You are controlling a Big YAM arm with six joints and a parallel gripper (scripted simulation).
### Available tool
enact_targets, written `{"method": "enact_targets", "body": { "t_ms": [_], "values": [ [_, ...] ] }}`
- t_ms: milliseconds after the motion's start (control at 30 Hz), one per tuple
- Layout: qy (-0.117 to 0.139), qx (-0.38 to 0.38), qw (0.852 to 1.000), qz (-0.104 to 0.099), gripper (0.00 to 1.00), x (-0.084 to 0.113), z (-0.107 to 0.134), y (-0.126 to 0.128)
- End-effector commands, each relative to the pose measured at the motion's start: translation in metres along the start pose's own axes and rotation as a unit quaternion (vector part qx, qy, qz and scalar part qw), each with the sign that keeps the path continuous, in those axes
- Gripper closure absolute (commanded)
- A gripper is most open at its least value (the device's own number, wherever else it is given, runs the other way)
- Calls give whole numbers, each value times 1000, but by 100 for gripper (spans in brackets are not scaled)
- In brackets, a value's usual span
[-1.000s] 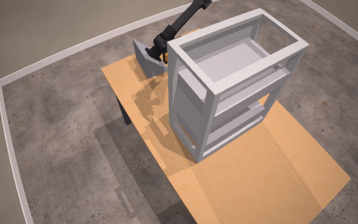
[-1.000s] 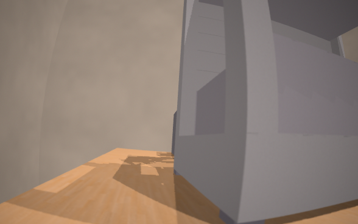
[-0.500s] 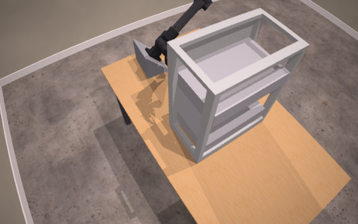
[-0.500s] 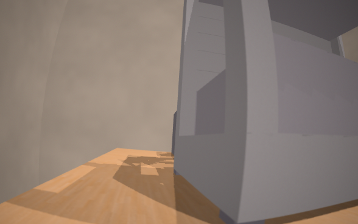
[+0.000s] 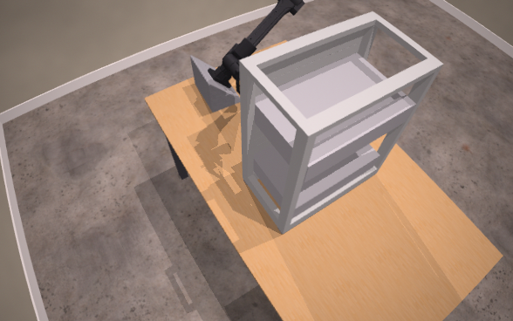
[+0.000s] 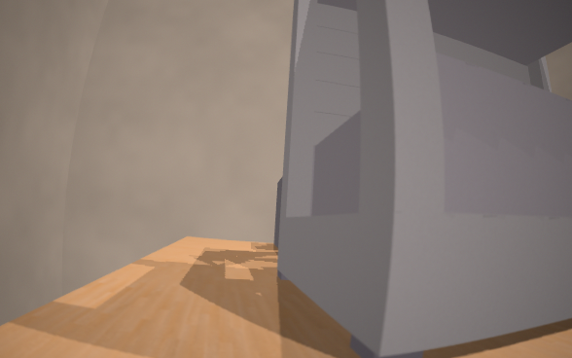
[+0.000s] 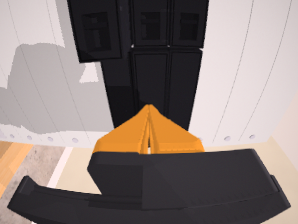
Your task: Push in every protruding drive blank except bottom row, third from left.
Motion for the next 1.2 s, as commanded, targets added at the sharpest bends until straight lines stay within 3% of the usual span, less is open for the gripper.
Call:
{"method": "enact_targets", "body": {
  "t_ms": [0,300,1167],
  "values": [
    [-15,20,1000,2,100,-29,-4,-17],
    [-15,19,1000,2,100,-38,-4,-19],
    [-15,19,1000,2,100,-38,-4,-19]
  ]
}}
Point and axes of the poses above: the point where the finger pads meet when closed, its own x axis back along the fingers, its own y axis across the jaws, z = x × y, the point moved 1 cm from there along x, back along the fingers, and after that the axes turned 1 degree about x, right-handed, at the moved point
